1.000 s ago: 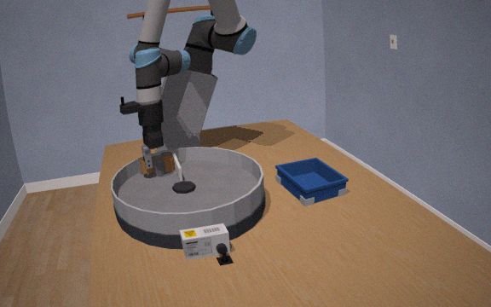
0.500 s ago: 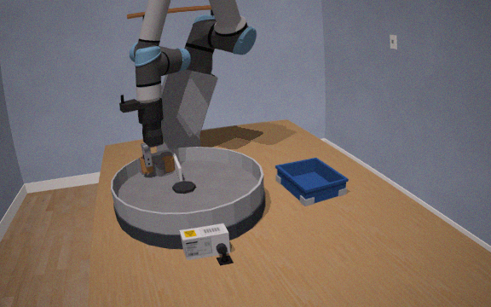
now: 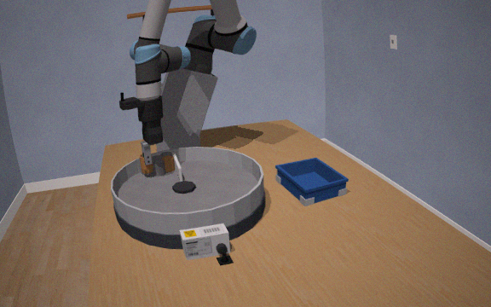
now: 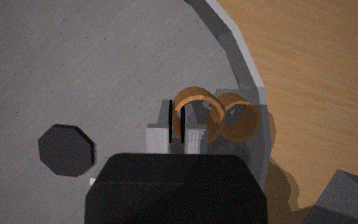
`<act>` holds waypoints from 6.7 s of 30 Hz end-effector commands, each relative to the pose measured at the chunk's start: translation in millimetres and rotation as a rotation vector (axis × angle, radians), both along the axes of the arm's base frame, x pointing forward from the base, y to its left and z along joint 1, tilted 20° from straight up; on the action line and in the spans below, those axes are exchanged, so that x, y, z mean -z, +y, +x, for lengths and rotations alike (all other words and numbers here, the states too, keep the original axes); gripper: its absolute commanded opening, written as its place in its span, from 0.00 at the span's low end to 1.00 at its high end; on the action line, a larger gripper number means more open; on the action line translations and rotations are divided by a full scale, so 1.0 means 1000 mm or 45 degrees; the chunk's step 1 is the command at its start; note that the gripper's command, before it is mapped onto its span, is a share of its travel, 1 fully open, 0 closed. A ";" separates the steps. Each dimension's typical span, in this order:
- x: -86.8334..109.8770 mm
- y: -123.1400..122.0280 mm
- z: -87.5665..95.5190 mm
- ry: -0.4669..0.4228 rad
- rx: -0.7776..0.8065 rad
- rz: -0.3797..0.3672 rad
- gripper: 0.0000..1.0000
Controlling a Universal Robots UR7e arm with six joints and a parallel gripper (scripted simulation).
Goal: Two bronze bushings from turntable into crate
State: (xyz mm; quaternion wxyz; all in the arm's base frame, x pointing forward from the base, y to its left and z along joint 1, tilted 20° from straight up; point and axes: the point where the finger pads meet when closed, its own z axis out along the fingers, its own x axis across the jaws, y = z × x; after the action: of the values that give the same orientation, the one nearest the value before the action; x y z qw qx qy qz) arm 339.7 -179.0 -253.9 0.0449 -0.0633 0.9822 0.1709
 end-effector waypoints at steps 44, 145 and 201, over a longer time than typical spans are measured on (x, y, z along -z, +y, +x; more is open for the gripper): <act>-0.038 -0.014 -0.002 -0.001 0.000 -0.001 0.00; -0.154 0.216 0.089 -0.002 -0.001 -0.001 0.00; -0.210 0.359 0.144 -0.003 -0.001 0.000 0.00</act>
State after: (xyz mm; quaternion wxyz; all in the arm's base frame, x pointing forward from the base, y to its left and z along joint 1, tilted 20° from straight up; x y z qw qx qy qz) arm 482.6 179.2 -44.3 0.0454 -0.0642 0.9821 0.1713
